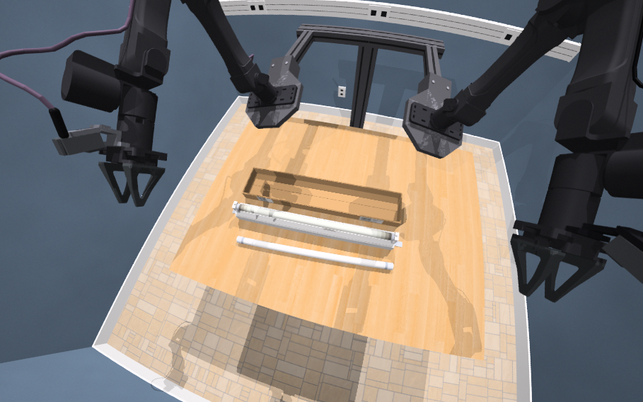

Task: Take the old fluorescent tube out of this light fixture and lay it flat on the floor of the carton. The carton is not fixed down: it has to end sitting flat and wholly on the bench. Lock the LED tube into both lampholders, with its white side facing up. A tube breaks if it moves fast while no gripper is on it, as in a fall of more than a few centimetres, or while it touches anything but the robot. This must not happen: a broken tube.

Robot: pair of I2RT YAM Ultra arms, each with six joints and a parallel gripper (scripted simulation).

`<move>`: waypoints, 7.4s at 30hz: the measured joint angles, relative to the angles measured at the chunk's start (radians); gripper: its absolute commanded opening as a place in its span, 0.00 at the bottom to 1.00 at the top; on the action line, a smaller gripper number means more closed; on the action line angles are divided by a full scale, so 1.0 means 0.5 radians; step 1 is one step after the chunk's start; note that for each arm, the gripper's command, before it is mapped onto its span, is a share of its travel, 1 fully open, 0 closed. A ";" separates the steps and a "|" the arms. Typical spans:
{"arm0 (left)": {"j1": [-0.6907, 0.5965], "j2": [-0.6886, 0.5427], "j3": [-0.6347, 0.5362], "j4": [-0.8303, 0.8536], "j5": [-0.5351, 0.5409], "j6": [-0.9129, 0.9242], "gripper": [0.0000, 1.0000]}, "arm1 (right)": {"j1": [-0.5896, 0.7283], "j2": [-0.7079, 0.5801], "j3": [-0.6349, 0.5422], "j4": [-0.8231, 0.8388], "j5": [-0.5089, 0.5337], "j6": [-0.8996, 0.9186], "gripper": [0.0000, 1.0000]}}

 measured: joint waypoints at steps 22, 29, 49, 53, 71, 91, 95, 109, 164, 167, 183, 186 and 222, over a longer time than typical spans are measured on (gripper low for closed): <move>-0.434 0.986 -0.159 0.126 -0.412 1.105 0.49 | 0.315 0.930 -0.208 0.153 0.361 -1.228 0.49; -0.537 1.221 -0.192 0.172 -0.534 1.402 0.49 | 0.391 1.144 -0.250 0.209 0.468 -1.559 0.49; -0.832 1.919 -0.307 0.253 -0.799 2.112 0.49 | 0.602 1.772 -0.391 0.331 0.700 -2.356 0.49; -0.833 1.930 -0.320 0.226 -0.790 2.103 0.49 | 0.602 1.791 -0.405 0.309 0.692 -2.347 0.49; -0.779 2.015 -0.279 0.319 -0.767 2.127 0.49 | 0.547 1.929 -0.355 0.375 0.667 -2.372 0.49; -0.697 2.304 -0.128 0.470 -0.729 2.223 0.49 | 0.480 2.182 -0.201 0.504 0.629 -2.446 0.49; -0.690 2.296 -0.135 0.471 -0.726 2.226 0.49 | 0.480 2.185 -0.215 0.533 0.628 -2.448 0.49; -0.691 2.291 -0.134 0.472 -0.725 2.226 0.11 | 0.478 2.185 -0.214 0.521 0.625 -2.451 0.49; -0.665 2.287 0.026 0.143 -0.661 2.181 0.11 | 0.462 2.185 -0.049 0.182 0.588 -2.405 0.11; -0.661 2.292 0.068 0.066 -0.651 2.171 0.11 | 0.459 2.190 -0.006 0.101 0.578 -2.393 0.11; -0.624 2.339 0.324 -0.373 -0.562 2.122 0.11 | 0.436 2.244 0.261 -0.352 0.526 -2.335 0.11; -0.618 2.354 0.378 -0.457 -0.547 2.113 0.11 | 0.430 2.259 0.317 -0.439 0.512 -2.327 0.11; -0.555 2.558 0.913 -1.188 -0.396 2.061 0.11 | 0.388 2.476 0.867 -1.194 0.412 -2.250 0.11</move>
